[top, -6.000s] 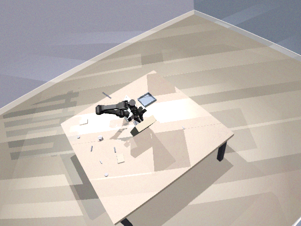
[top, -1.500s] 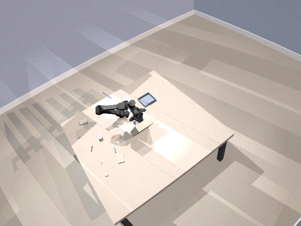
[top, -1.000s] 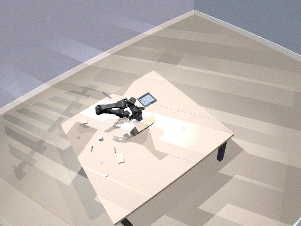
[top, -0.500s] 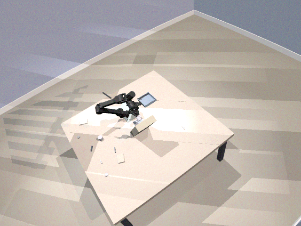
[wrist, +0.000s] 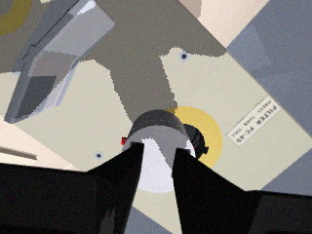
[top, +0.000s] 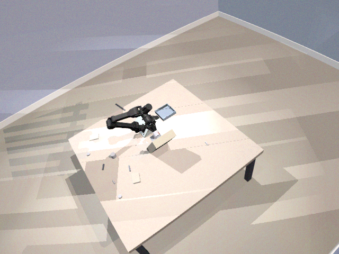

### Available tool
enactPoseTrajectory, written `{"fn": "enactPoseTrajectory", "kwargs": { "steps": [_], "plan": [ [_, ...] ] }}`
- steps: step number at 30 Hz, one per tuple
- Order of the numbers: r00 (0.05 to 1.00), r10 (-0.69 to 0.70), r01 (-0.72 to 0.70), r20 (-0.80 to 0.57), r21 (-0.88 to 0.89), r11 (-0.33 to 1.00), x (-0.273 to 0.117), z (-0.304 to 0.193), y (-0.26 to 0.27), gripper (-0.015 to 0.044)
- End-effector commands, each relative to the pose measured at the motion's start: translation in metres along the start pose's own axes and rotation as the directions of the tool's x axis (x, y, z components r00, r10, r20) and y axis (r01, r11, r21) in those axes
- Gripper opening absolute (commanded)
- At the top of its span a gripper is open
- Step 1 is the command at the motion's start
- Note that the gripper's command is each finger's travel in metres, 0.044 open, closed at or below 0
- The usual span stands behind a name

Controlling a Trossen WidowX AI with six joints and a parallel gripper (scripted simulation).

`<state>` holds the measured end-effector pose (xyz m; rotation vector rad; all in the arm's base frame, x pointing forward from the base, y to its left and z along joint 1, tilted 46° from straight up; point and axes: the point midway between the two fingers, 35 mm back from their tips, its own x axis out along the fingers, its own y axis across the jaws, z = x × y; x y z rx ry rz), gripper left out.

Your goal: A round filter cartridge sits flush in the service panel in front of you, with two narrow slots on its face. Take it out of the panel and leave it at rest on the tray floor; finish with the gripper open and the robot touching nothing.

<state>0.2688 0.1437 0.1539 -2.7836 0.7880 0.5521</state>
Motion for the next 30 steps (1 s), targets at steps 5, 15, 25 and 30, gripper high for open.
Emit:
{"fn": "enactPoseTrajectory", "kwargs": {
  "steps": [5, 15, 25, 30],
  "plan": [
    [1.000, -0.003, 0.003, -0.006, 0.007, 1.000, 0.003, 0.014, 0.023, 0.0000],
    [1.000, 0.002, -0.002, 0.000, -0.004, 1.000, 0.005, 0.022, 0.034, 0.0052],
    [1.000, 0.002, -0.002, 0.000, -0.004, 1.000, 0.005, 0.022, 0.034, 0.0105],
    [1.000, -0.002, 0.002, -0.006, 0.007, 1.000, 0.006, 0.024, 0.039, 0.0105]
  ]
}}
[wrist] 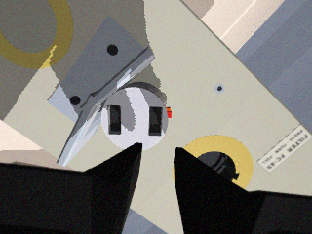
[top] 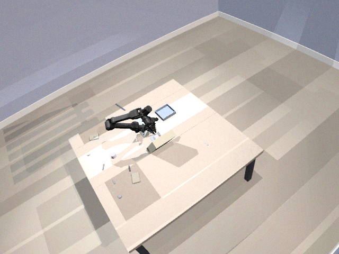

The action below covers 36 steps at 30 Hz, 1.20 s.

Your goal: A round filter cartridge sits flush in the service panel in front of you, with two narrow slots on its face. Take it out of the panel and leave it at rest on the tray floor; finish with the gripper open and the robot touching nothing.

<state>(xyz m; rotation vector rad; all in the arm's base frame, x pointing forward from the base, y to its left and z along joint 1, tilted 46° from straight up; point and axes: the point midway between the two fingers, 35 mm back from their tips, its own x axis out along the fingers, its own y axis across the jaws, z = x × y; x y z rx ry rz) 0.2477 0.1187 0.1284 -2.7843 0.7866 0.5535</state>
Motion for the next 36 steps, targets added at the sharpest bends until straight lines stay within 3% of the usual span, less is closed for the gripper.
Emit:
{"fn": "enactPoseTrajectory", "kwargs": {
  "steps": [1, 8, 12, 25, 27, 30, 36],
  "plan": [
    [1.000, -0.002, 0.002, -0.007, 0.008, 1.000, 0.000, 0.001, 0.003, 0.0105],
    [1.000, -0.002, 0.002, -0.007, 0.009, 1.000, -0.008, -0.037, -0.054, 0.0105],
    [1.000, -0.002, 0.002, -0.007, 0.009, 1.000, -0.009, -0.041, -0.060, 0.0105],
    [1.000, -0.008, 0.008, -0.005, 0.023, 1.000, -0.055, -0.071, -0.106, 0.0440],
    [1.000, 0.000, 0.000, 0.003, 0.082, 0.997, -0.053, -0.069, -0.104, 0.0387],
    [0.999, 0.036, -0.045, 0.034, 0.324, 0.945, -0.046, -0.060, -0.094, 0.0309],
    [0.988, 0.120, -0.152, 0.098, 0.751, 0.642, -0.033, -0.042, -0.071, 0.0305]
  ]
}}
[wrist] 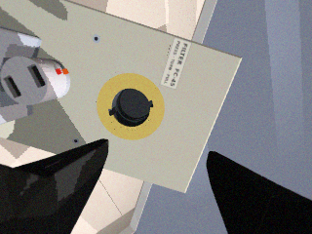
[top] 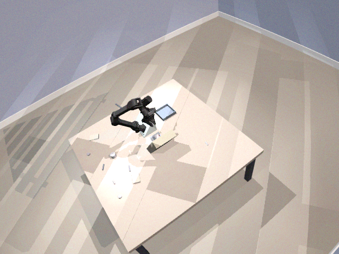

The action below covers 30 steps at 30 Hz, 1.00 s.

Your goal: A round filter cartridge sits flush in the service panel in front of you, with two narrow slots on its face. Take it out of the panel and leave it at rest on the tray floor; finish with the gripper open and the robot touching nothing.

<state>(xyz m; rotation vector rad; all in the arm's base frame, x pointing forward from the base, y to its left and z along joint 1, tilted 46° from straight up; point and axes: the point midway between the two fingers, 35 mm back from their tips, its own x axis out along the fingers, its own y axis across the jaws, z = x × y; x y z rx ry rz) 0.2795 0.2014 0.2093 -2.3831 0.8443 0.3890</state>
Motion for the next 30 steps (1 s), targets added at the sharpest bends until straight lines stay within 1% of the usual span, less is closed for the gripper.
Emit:
{"fn": "enactPoseTrajectory", "kwargs": {
  "steps": [1, 5, 7, 15, 23, 25, 30],
  "plan": [
    [0.993, 0.120, -0.115, 0.023, 0.513, 0.851, 0.016, 0.009, 0.031, 0.0305],
    [0.981, 0.192, -0.147, 0.035, 0.779, 0.609, 0.024, 0.012, 0.051, 0.0305],
    [0.974, 0.222, -0.154, 0.039, 0.836, 0.526, 0.027, 0.013, 0.059, 0.0305],
    [0.951, 0.306, -0.112, 0.046, 0.973, 0.200, 0.034, 0.016, 0.082, 0.0305],
    [0.930, 0.365, 0.006, 0.049, 0.989, -0.148, 0.038, 0.017, 0.098, 0.0305],
    [0.929, 0.368, 0.019, 0.049, 0.984, -0.179, 0.038, 0.017, 0.099, 0.0305],
    [0.929, 0.368, 0.019, 0.049, 0.984, -0.179, 0.038, 0.017, 0.099, 0.0305]
  ]
}}
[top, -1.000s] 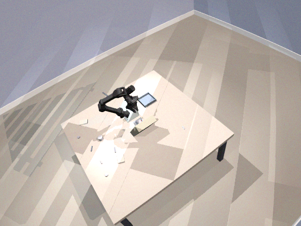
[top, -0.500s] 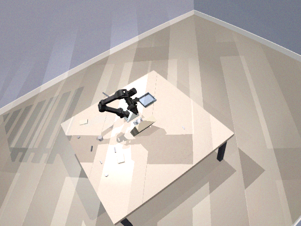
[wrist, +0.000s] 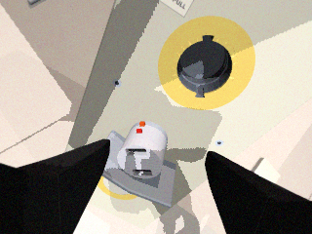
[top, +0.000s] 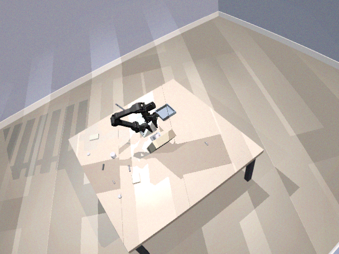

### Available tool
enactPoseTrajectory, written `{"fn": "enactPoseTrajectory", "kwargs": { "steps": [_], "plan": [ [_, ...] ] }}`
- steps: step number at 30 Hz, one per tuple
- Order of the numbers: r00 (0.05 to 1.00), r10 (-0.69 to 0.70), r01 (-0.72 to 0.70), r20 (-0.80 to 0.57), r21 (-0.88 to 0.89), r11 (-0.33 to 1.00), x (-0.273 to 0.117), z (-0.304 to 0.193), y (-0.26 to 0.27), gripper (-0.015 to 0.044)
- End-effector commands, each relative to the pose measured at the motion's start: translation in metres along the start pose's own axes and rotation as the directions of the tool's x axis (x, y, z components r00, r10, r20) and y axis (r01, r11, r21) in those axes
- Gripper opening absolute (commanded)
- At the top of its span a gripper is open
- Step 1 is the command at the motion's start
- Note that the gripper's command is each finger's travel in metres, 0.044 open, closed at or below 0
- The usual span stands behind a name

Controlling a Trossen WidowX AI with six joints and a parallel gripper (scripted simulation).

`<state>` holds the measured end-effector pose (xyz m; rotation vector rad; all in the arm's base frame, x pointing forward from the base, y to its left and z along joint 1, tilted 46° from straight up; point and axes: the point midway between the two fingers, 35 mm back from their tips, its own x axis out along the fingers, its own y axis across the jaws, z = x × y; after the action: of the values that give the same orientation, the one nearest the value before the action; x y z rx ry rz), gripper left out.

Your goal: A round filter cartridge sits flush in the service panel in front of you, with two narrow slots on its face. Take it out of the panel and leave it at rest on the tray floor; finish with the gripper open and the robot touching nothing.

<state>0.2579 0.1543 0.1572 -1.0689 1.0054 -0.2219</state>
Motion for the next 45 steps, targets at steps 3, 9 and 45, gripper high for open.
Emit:
{"fn": "enactPoseTrajectory", "kwargs": {
  "steps": [3, 9, 45],
  "plan": [
    [0.993, 0.024, 0.024, -0.114, 0.402, 0.915, 0.017, -0.028, 0.008, 0.0305],
    [0.993, 0.024, 0.024, -0.114, 0.402, 0.915, 0.017, -0.028, 0.008, 0.0305],
    [0.994, 0.027, 0.021, -0.109, 0.413, 0.910, 0.063, -0.031, 0.009, 0.0278]
  ]
}}
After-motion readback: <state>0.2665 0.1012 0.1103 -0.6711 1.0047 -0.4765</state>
